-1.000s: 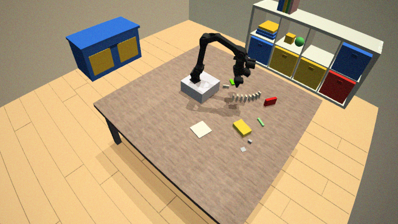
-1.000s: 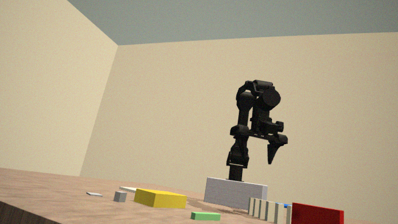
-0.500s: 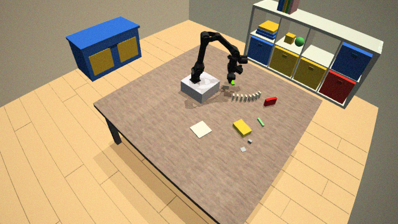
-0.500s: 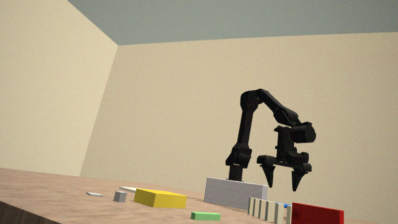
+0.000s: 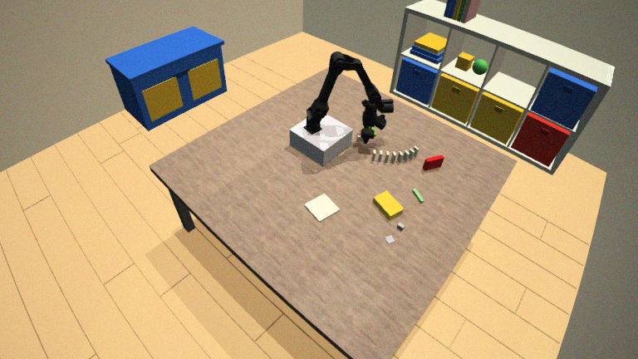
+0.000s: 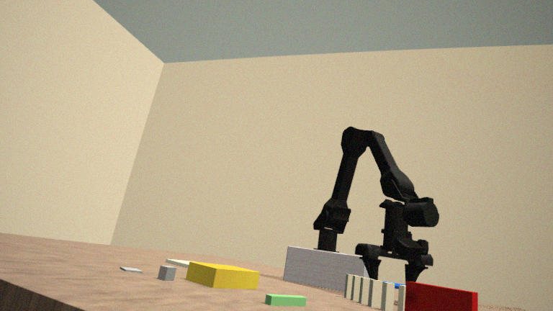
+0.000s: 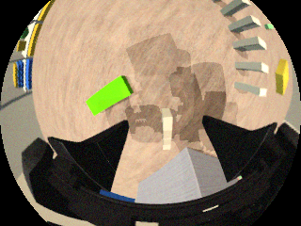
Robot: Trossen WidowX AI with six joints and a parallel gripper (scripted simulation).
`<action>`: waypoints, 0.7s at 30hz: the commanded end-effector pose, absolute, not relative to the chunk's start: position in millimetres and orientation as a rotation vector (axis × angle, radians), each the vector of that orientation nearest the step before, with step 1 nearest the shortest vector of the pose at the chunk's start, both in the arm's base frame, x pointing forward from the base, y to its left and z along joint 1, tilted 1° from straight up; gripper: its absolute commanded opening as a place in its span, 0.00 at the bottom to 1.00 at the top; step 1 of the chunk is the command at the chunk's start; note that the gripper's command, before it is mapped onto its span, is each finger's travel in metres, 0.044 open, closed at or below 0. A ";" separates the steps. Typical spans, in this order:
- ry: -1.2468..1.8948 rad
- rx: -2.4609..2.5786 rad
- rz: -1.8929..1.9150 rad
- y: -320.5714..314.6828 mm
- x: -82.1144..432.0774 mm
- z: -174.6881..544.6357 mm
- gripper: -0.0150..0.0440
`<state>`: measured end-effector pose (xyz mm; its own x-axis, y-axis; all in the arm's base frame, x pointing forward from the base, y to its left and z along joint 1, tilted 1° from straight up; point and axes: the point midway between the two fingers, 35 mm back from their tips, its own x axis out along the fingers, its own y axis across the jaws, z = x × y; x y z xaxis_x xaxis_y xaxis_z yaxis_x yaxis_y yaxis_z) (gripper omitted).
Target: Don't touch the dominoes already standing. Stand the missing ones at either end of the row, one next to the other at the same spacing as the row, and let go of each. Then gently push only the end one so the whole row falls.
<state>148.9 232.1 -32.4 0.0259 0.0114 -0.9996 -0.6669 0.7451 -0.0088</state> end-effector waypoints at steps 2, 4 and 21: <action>1.460 -0.564 0.569 231.9 150.0 -40.2 1.00; 1.460 -0.564 0.569 231.8 150.1 -43.5 1.00; 1.460 -0.564 0.569 231.6 150.1 -49.3 0.69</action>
